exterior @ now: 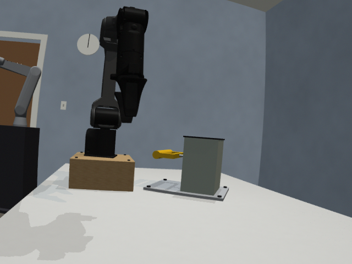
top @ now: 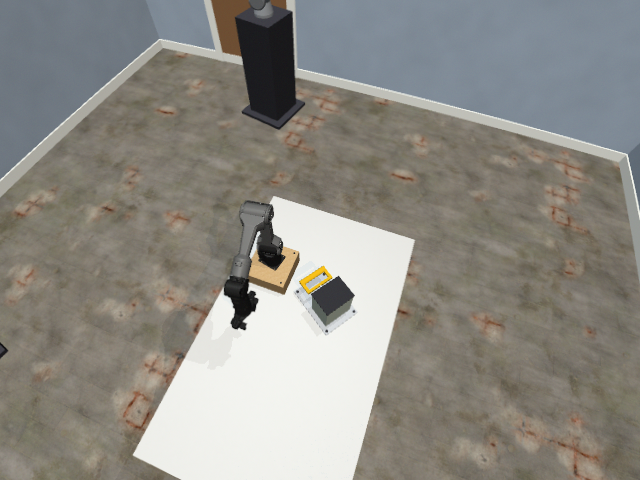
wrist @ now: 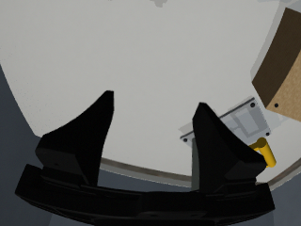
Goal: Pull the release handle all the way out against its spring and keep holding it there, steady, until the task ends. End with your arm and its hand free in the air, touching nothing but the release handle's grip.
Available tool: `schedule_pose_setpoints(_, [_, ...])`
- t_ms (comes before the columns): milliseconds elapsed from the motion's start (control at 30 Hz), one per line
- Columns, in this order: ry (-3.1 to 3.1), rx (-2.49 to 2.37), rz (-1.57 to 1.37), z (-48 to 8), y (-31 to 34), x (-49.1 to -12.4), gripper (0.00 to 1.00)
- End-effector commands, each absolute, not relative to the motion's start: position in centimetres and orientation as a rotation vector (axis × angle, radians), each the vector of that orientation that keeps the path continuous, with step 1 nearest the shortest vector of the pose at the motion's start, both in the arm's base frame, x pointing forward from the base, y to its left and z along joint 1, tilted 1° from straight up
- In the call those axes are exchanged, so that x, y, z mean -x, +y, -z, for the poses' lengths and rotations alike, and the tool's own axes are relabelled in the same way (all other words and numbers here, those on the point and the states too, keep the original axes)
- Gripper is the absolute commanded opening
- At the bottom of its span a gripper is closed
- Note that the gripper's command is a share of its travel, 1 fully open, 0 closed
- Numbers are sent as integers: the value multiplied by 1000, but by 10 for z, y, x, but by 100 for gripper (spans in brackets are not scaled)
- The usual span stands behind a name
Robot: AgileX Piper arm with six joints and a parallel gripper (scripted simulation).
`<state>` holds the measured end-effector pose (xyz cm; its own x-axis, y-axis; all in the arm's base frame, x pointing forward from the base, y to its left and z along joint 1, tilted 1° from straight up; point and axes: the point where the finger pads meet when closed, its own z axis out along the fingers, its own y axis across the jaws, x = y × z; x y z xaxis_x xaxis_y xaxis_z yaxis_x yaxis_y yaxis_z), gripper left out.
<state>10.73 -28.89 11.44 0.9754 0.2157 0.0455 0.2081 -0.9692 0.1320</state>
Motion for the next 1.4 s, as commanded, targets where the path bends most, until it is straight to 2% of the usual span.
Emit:
schedule_pose_setpoints(0, [357,-2995,-91,-115,-282,-115,100])
schedule_pose_setpoints(167, [580,-2988,-94,-112,-239,-159,100])
schedule_pose_setpoints(333, [969,-2931,-79,-108,-153,-207,100])
schedule_pose_setpoints(400, [969,-2931,-79,-108,-153,-207,100])
schedule_pose_setpoints(533, [1302,-2831,-47,-102,-75,-219,100])
schedule_pose_setpoints(700, [1612,-2687,-2,-97,-8,-205,100])
schedule_pose_setpoints(1033, [1747,-2606,18,-94,19,-194,100])
schedule_pose_setpoints(1067, [1747,-2606,18,-94,19,-194,0])
schedule_pose_setpoints(1367, [1747,-2606,18,-94,19,-194,0])
